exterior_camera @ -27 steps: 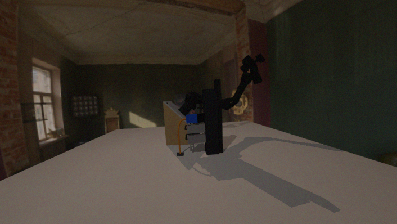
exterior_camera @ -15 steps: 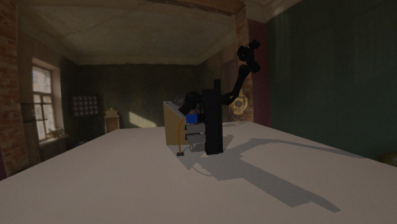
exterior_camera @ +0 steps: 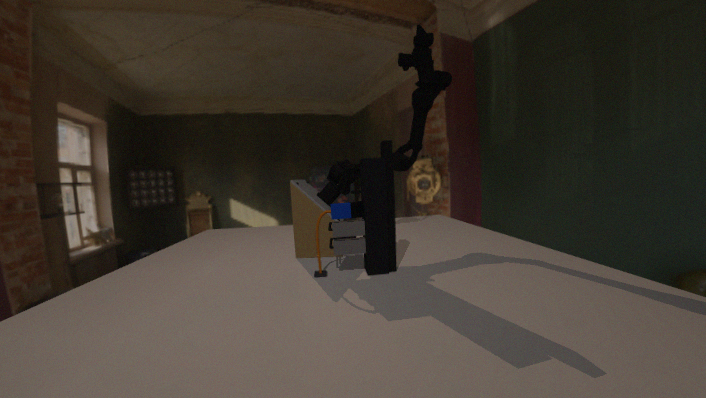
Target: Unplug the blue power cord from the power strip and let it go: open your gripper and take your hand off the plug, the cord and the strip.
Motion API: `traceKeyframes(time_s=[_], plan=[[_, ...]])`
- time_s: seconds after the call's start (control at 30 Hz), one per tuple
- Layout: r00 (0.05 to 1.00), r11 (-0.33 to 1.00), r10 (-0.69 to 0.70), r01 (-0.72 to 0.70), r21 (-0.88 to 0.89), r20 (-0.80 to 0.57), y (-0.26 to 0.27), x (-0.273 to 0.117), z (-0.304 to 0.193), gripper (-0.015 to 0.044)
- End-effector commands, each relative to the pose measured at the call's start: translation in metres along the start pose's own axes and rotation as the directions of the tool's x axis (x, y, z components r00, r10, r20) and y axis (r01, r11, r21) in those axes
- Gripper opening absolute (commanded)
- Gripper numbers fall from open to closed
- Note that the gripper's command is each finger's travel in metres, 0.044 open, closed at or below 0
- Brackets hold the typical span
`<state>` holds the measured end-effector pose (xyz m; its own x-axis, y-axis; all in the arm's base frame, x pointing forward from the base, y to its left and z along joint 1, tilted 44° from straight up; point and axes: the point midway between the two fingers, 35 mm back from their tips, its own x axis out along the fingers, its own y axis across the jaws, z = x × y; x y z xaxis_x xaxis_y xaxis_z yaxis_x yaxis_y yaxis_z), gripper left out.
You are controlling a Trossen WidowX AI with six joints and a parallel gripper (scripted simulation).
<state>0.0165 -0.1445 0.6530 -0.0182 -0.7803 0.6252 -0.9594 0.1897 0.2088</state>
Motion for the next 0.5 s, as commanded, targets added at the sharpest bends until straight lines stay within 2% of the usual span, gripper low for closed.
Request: traceKeyframes(time_s=[0.0, 0.2, 0.47], plan=[[0.979, 0.968, -0.188, 0.197, -0.154, 0.075, -0.065, 0.016, 0.035, 0.0160], [0.876, 0.821, -0.446, 0.482, -0.307, 0.183, -0.158, 0.015, 0.085, 0.0160], [0.643, 0.512, -0.701, 0.754, -0.411, 0.308, -0.263, -0.020, 0.144, 0.0160]])
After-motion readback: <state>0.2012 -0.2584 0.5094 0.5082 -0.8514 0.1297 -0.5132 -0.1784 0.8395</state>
